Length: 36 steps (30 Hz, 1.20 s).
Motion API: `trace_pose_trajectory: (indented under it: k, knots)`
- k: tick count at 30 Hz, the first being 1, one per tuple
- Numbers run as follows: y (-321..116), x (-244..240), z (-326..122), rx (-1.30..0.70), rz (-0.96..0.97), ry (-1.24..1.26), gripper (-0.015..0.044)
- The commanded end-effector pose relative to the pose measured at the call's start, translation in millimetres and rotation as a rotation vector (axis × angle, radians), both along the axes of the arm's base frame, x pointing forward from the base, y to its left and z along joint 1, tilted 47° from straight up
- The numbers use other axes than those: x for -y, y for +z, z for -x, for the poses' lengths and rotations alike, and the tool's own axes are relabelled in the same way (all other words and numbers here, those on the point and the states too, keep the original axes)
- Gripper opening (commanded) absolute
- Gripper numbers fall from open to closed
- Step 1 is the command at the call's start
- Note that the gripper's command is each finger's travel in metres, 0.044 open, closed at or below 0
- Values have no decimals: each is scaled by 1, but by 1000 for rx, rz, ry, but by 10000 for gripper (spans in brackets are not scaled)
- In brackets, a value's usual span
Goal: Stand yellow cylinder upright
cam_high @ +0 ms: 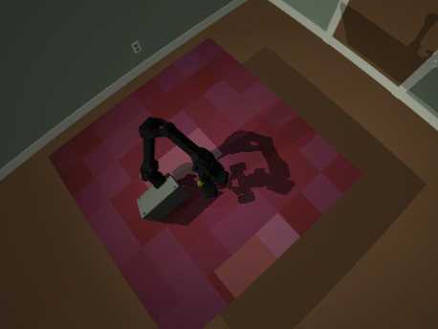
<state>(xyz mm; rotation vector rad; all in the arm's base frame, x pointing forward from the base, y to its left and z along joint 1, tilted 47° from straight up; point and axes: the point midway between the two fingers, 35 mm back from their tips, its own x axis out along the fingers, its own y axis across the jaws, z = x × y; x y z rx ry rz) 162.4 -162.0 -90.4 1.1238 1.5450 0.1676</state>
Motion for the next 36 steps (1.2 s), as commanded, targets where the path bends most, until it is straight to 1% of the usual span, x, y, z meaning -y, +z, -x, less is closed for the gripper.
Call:
trace_pose_trajectory:
  k: [1,18,36]
  knots:
    - [5,5,-1,4,10,2,105]
    - [44,-9,-33,2,35,2,105]
    - [86,-33,-62,8,49,5,105]
